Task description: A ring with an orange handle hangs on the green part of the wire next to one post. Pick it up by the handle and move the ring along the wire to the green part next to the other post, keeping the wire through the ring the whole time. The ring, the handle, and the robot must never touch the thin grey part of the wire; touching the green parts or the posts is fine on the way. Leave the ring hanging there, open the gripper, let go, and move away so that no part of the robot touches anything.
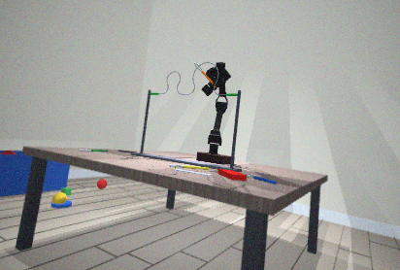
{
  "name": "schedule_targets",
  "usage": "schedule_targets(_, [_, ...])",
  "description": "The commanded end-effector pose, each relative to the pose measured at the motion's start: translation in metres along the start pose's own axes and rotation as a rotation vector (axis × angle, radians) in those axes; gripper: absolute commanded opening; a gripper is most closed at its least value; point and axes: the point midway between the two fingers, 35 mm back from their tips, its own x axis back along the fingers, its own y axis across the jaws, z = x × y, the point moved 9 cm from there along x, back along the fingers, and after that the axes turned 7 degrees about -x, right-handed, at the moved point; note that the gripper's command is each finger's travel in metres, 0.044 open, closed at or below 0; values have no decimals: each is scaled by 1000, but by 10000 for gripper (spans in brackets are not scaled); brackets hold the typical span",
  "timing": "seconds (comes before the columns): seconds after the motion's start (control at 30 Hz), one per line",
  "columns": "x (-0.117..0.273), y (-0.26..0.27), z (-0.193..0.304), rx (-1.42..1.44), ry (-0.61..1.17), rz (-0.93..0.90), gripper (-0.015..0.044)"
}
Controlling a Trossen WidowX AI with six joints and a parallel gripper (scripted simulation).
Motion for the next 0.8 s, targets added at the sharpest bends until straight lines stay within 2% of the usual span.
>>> schedule_targets(0.0, [2,2,-1,50,-15,18,-150])
schedule_targets(0.77, [0,3,3,303,-67,153,-150])
